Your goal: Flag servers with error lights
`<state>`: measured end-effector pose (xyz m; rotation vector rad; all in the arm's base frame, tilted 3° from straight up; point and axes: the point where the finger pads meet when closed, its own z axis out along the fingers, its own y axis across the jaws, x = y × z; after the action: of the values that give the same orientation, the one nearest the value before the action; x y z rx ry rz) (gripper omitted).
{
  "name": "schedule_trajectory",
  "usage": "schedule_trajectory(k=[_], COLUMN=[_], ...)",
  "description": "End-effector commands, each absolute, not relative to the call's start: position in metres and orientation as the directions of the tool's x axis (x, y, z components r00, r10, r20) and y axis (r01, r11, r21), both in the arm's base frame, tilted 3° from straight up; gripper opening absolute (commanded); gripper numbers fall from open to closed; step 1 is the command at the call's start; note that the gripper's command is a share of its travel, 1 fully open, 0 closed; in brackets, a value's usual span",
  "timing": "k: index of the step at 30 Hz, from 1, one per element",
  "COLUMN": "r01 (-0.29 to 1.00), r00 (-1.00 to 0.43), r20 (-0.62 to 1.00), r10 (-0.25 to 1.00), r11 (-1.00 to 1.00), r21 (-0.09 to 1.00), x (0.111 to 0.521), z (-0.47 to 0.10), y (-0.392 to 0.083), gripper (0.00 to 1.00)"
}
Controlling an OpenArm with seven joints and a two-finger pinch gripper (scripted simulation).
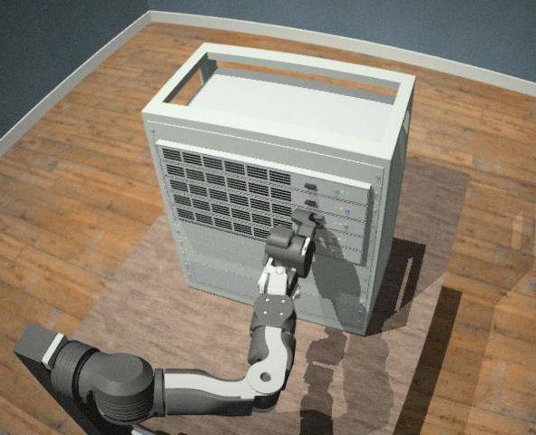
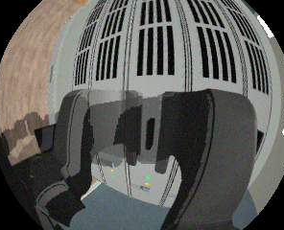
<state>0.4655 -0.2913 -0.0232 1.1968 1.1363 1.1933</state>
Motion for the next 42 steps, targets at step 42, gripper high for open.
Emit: schedule_trajectory(k=[42], r01=[-0.046], r00=[0.056], r20=[-0.002], r10=[0.998], r11=[0.005], r21=[0.999], x=[0.4624], z=[-0.0224], y=[-0.293], gripper=[0.0])
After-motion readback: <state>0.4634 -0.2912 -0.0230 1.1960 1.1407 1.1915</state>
